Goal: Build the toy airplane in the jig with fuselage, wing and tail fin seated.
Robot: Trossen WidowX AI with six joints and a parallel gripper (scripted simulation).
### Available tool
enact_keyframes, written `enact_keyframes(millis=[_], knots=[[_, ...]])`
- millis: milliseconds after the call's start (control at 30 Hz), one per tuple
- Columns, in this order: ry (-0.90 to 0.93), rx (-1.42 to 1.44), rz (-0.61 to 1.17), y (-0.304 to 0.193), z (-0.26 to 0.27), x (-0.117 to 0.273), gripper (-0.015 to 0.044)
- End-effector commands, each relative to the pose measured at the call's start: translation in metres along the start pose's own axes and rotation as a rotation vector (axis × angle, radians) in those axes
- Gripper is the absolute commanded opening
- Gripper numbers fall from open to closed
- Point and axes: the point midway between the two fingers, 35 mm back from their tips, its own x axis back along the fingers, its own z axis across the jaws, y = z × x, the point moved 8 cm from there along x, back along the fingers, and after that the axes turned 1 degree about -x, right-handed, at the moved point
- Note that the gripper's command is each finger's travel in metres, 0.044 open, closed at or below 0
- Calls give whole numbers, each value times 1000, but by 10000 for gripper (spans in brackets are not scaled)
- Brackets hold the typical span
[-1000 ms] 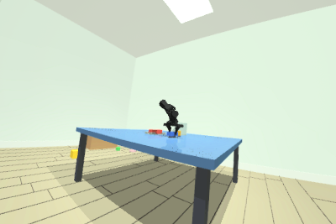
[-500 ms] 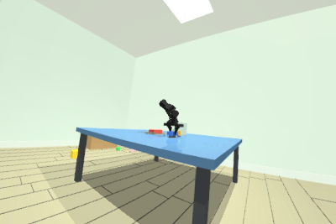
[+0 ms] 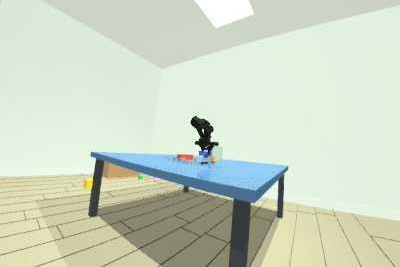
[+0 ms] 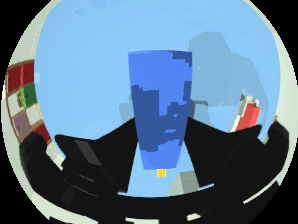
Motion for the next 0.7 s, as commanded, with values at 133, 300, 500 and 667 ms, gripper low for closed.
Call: enact_keyframes(millis=[133,300,500,667], knots=[[3,-7,5,2,1,27,0],[-1,-5,12,2,2,42,0],[-7,-3,20,0,2,61,0],[-14,-1,27,-2,1,77,0]])
